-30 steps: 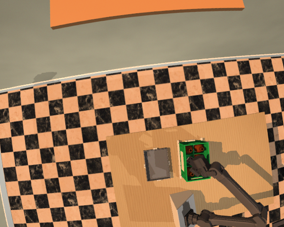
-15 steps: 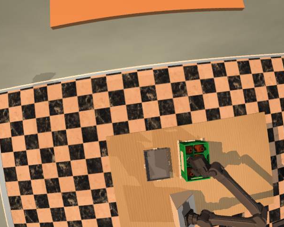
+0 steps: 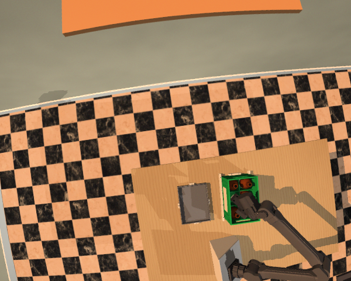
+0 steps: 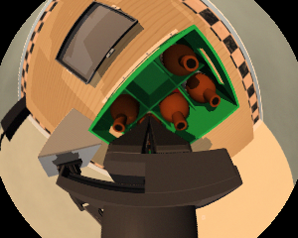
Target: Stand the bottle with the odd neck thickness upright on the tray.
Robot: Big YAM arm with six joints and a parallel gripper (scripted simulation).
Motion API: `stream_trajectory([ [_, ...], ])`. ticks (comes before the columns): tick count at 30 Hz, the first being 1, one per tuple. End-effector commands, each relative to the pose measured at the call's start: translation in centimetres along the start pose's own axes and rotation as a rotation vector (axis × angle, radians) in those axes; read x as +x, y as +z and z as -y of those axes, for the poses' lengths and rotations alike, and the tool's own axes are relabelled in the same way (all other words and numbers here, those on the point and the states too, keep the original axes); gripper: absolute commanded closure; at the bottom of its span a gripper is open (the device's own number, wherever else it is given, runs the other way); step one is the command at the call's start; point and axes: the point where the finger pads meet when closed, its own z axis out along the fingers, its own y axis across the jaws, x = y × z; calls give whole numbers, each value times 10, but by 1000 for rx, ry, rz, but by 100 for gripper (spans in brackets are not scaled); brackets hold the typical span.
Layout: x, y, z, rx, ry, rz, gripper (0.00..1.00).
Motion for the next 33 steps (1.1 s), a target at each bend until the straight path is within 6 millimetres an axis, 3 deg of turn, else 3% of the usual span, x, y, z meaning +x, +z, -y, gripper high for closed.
stream_trajectory([
  [1, -3, -12, 4, 8, 14, 26, 100],
  [7, -3, -12, 4, 8, 14, 26, 100],
  [10, -8, -5, 41, -1, 14, 8, 100],
  [12, -8, -5, 41, -1, 14, 8, 100],
  [14, -8, -5, 90, 0, 14, 7, 100],
  [15, -8, -5, 90, 0, 14, 7, 100],
  [17, -2, -3, 127, 2, 14, 4, 100],
  [20, -1, -2, 141, 1, 14, 5, 100],
  [21, -1, -2, 141, 0, 14, 5, 39],
  [22, -2, -1, 134, -1, -1, 2, 39],
  [23, -7, -4, 116, 1, -45, 1, 39],
  [29, -8, -4, 116, 1, -43, 4, 39],
  [30, -2, -2, 142, 3, 21, 11, 39],
  [33, -2, -3, 143, 5, 24, 13, 39],
])
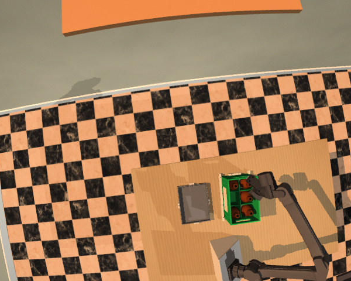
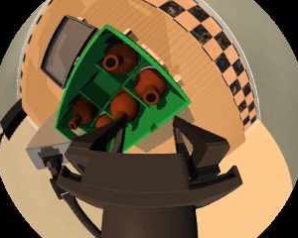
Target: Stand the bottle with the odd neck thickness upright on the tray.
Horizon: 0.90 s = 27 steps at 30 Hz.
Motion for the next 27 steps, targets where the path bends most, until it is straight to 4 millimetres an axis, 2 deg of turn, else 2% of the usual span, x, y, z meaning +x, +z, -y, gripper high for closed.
stream_trajectory([
  [1, -1, -4, 20, 5, 27, 14, 39],
  [4, 2, 4, 9, -6, 10, -2, 39],
  [27, 1, 5, 8, -6, 8, -2, 39],
])
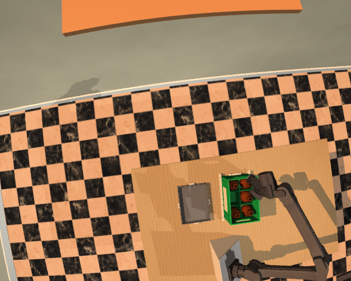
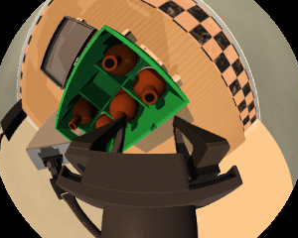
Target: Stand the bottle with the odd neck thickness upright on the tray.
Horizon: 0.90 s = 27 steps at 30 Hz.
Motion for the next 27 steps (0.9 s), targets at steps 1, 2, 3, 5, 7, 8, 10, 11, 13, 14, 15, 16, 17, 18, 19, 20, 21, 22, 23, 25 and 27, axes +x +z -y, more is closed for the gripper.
stream_trajectory([
  [1, 1, 8, 5, -8, 5, -6, 39],
  [2, 1, 8, 5, -8, 5, -6, 39],
  [3, 1, 8, 5, -8, 5, -6, 39],
  [5, 0, 10, 3, -8, 4, -6, 39],
  [7, 0, 11, 3, -9, 3, -6, 39],
  [8, -1, 12, 4, -9, 3, -6, 39],
  [10, -1, 14, 3, -10, 1, -8, 39],
  [11, -1, 15, 2, -12, -1, -9, 39],
  [13, -1, 17, 2, -11, 0, -9, 39],
  [14, -1, 17, 3, -10, 2, -7, 39],
  [15, -1, 17, 4, -9, 3, -6, 39],
  [16, -1, 19, 3, -10, 2, -7, 39],
  [17, -1, 21, 2, -11, -1, -10, 39],
  [18, 0, 23, 0, -12, -3, -12, 39],
  [19, 0, 23, 0, -12, -3, -12, 39],
  [20, 0, 23, 0, -12, -3, -12, 39],
  [21, -4, 15, 15, 3, 23, 9, 39],
  [22, -3, 18, 12, -1, 17, 4, 39],
  [23, -2, 23, 6, -6, 7, -4, 39],
  [25, 0, 29, 1, -12, -3, -12, 39],
  [27, -1, 32, 1, -12, -3, -12, 39],
])
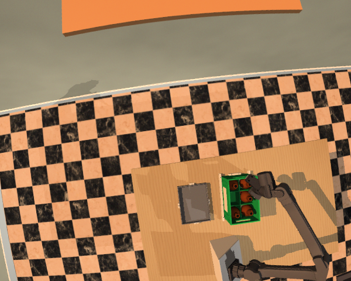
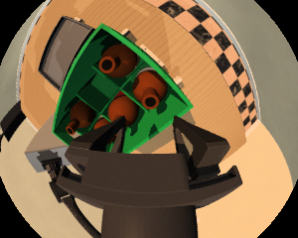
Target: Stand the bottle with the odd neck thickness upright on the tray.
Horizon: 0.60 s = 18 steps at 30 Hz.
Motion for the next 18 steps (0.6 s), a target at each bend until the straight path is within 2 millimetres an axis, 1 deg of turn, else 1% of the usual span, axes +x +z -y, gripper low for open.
stream_trajectory([
  [1, -1, 15, 7, -9, 4, -10, 39],
  [2, -2, 16, 8, -7, 7, -8, 39],
  [4, 0, 22, 2, -13, -5, -17, 39],
  [6, 0, 25, 2, -13, -5, -17, 39],
  [7, 0, 26, 3, -12, -3, -16, 39],
  [8, -2, 24, 8, -7, 6, -9, 39],
  [11, -2, 24, 10, -4, 10, -6, 39],
  [13, 0, 31, 2, -13, -5, -17, 39],
  [14, 0, 32, 2, -13, -5, -17, 39],
  [15, 0, 32, 2, -12, -4, -17, 39],
  [17, -2, 30, 10, -5, 8, -8, 39],
  [18, -1, 32, 8, -7, 5, -10, 39],
])
